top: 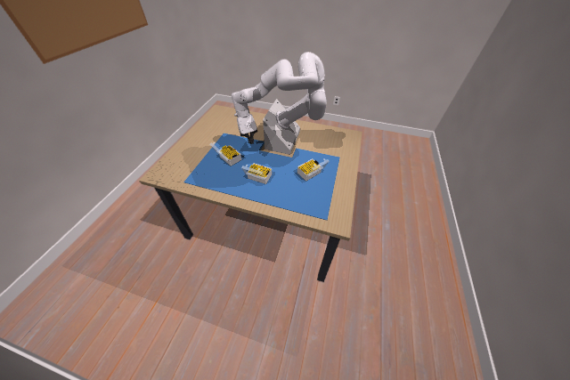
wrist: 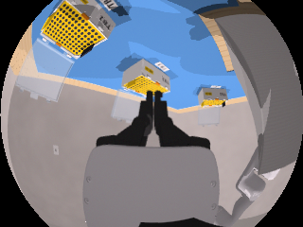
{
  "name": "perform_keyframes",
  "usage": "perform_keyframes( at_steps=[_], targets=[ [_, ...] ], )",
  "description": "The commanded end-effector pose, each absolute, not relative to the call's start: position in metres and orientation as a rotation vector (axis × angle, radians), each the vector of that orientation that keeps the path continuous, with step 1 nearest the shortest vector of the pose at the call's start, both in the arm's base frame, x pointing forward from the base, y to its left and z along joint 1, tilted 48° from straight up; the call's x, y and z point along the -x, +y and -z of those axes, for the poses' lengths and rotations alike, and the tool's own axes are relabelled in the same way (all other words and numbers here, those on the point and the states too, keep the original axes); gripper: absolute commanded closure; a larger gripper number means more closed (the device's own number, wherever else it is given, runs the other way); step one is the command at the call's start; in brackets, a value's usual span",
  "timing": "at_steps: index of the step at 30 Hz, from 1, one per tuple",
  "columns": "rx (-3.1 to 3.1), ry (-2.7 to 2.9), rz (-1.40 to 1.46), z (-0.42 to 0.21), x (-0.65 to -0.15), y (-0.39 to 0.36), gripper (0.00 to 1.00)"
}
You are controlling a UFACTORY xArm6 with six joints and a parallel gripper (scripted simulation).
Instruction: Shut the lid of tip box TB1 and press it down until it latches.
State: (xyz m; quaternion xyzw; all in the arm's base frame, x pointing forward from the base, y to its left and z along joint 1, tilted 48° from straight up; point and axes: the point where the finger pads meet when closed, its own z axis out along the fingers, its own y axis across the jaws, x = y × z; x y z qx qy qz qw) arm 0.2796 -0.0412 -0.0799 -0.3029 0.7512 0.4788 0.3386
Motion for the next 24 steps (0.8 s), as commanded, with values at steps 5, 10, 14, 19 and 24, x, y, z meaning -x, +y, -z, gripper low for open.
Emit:
perform_keyframes(
  at_steps=[5, 10, 14, 19, 24],
  targets=[
    [0.790, 1.956, -1.241, 0.110, -0.277, -0.010, 1.00],
    [0.790, 1.955, -1.241, 0.120, -0.276, 0.001, 1.00],
    [0.790, 1.955, -1.241, 0.133, -0.274, 0.016, 1.00],
    [0.790, 1.955, -1.241, 0.150, -0.271, 0.034, 1.00],
    [0.790, 1.955, -1.241, 0.153, -0.271, 0.038, 1.00]
  ],
)
